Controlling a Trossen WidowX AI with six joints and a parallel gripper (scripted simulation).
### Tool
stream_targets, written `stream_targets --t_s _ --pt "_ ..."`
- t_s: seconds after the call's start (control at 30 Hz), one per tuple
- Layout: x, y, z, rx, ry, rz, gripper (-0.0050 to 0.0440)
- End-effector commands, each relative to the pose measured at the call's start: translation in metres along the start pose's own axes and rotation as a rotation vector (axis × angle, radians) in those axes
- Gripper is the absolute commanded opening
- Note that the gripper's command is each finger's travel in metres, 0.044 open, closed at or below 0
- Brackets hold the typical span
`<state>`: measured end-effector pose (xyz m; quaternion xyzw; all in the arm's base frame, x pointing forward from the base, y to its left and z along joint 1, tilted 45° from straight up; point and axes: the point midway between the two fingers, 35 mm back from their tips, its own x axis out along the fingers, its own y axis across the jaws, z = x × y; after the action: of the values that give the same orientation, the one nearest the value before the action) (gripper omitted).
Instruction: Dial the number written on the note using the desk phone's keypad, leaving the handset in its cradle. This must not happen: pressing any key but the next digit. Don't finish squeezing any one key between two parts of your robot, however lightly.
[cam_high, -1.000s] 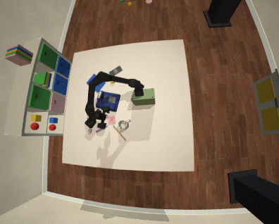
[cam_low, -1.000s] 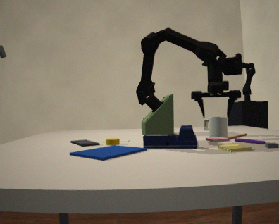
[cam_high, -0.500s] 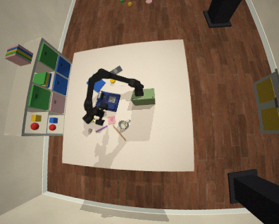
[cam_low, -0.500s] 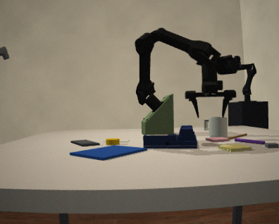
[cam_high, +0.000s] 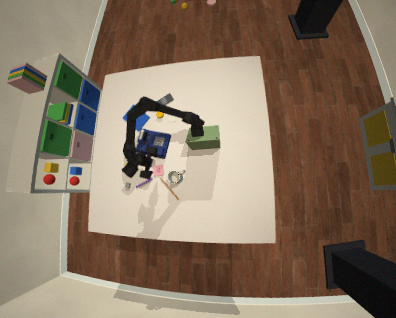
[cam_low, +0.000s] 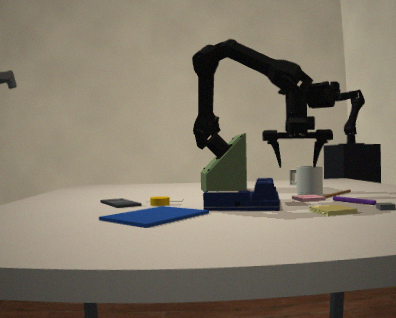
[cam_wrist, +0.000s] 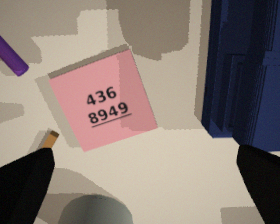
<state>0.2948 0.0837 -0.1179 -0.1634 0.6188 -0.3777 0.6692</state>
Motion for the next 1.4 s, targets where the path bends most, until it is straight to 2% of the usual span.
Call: stream_targets --t_s 0.0,0.73,0.97,1.17,1.23,1.37 --pt "-0.002 0.000 -0.028 0.004 -0.007 0.008 0.0440" --pt "-0.003 0.001 -0.030 0.005 -0.008 0.008 0.0440" --pt "-0.047 0.027 -0.004 0.004 -0.008 0.008 0.0440" --pt "-0.052 0.029 -0.001 0.005 -0.008 0.008 0.0440" --pt "-0.053 0.023 0.002 -0.046 -0.007 0.009 0.0392" --pt "-0.057 -0.009 0.017 -0.265 -0.008 0.014 0.0296"
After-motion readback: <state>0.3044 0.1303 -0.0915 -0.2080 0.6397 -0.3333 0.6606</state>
